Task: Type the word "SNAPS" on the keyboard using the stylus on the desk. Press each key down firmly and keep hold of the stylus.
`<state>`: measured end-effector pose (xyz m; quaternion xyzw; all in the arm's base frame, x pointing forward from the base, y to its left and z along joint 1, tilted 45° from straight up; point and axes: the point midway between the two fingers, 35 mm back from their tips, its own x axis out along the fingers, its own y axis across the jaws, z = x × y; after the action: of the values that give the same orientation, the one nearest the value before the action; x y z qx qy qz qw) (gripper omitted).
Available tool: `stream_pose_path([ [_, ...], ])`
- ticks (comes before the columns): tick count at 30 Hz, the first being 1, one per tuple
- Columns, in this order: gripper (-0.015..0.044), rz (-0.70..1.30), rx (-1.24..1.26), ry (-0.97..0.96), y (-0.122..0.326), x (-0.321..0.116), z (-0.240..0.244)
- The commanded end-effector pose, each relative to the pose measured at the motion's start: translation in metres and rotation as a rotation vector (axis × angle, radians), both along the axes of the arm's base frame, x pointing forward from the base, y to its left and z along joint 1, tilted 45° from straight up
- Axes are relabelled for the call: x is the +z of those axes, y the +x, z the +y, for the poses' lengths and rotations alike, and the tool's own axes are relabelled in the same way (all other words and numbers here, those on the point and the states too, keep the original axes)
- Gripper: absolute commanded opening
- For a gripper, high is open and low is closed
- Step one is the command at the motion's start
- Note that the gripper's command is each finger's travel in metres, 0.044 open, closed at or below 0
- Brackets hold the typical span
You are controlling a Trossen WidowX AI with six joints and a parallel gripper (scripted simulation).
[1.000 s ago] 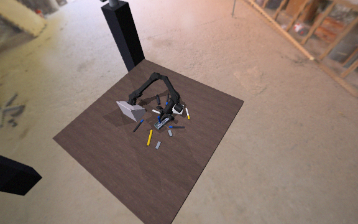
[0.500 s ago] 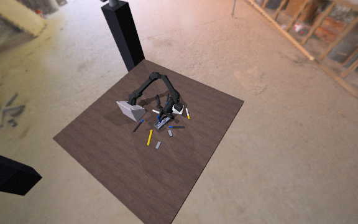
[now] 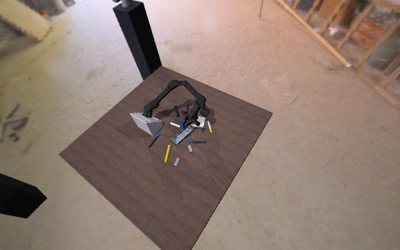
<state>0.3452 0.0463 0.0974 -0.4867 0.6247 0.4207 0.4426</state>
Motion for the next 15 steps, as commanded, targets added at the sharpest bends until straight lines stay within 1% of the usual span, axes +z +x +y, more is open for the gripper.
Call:
stream_pose_path([
  [1,0.0000,0.000,0.000,0.003,-0.006,0.021,0.018],
  [6,0.0000,0.000,0.001,0.003,-0.008,0.028,0.025],
  [11,0.0000,0.001,0.001,0.004,-0.008,0.016,0.037],
  [15,0.0000,0.001,0.001,0.004,-0.008,0.013,0.039],
])
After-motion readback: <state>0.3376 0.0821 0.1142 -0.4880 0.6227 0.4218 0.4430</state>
